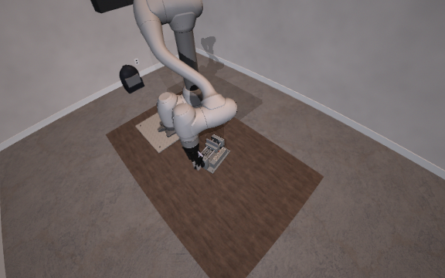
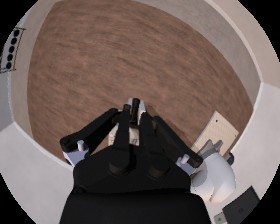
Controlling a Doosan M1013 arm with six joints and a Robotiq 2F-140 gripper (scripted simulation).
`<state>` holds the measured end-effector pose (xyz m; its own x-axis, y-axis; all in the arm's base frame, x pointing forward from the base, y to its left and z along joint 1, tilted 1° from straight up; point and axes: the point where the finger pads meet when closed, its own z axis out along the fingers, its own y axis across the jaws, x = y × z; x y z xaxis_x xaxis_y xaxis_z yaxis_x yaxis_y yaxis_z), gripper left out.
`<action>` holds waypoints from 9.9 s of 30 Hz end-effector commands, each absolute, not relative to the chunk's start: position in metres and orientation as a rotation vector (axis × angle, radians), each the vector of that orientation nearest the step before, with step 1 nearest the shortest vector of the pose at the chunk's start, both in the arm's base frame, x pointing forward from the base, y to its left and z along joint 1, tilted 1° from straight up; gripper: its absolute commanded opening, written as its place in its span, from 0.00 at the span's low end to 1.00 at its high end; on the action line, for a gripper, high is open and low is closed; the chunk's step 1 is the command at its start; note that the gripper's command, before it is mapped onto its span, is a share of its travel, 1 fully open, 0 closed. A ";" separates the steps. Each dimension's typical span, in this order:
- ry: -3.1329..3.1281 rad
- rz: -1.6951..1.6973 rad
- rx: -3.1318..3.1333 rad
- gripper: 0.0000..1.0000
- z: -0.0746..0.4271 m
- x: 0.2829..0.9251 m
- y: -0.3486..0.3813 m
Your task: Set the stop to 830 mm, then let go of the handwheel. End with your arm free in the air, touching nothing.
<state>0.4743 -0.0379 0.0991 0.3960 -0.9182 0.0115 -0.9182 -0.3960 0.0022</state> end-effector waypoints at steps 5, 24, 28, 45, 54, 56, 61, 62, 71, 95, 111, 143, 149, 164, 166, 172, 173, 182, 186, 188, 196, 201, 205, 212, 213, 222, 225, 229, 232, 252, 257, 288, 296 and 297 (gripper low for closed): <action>-1.721 0.012 2.618 0.04 0.102 0.471 -0.039; -1.721 0.012 2.618 0.04 0.107 0.452 -0.047; -1.721 0.012 2.618 0.04 0.105 0.445 -0.050; -1.721 0.012 2.618 0.04 0.079 0.430 -0.057; -1.721 0.012 2.618 0.04 0.068 0.432 -0.057; -1.721 0.012 2.618 0.04 0.065 0.433 -0.056; -1.721 0.012 2.618 0.04 0.060 0.437 -0.055; -1.721 0.012 2.618 0.04 0.059 0.438 -0.054; -1.721 0.012 2.618 0.04 0.053 0.446 -0.051; -1.721 0.012 2.618 0.04 0.078 0.482 -0.035; -1.721 0.012 2.618 0.04 0.101 0.472 -0.039; -1.721 0.012 2.618 0.04 0.085 0.430 -0.057; -1.721 0.012 2.618 0.04 0.075 0.430 -0.057; -1.721 0.012 2.618 0.04 0.060 0.436 -0.055; -1.721 0.012 2.618 0.04 0.059 0.437 -0.054; -1.721 0.012 2.618 0.04 0.056 0.440 -0.053; -1.721 0.012 2.618 0.04 0.056 0.441 -0.053; -1.721 0.012 2.618 0.04 0.052 0.448 -0.050; -1.721 0.012 2.618 0.04 0.051 0.452 -0.048; -1.721 0.012 2.618 0.04 0.051 0.453 -0.048; -1.721 0.012 2.618 0.04 0.051 0.460 -0.045; -1.721 0.012 2.618 0.04 0.052 0.464 -0.043; -1.721 0.012 2.618 0.04 0.053 0.467 -0.042; -1.721 0.012 2.618 0.04 0.056 0.471 -0.040; -1.721 0.012 2.618 0.04 0.056 0.471 -0.040; -1.721 0.012 2.618 0.04 0.060 0.475 -0.038; -1.721 0.012 2.618 0.04 0.061 0.476 -0.038; -1.721 0.012 2.618 0.04 0.062 0.477 -0.037; -1.721 0.012 2.618 0.04 0.063 0.477 -0.037; -1.721 0.012 2.618 0.04 0.066 0.479 -0.036; -1.721 0.012 2.618 0.04 0.067 0.479 -0.036; -1.721 0.012 2.618 0.04 0.067 0.479 -0.036; -1.721 0.012 2.618 0.04 0.067 0.479 -0.036; -1.721 0.012 2.618 0.04 0.067 0.479 -0.036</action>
<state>0.4792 -0.0362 0.0663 0.3965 -0.9179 0.0116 -0.9180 -0.3965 0.0038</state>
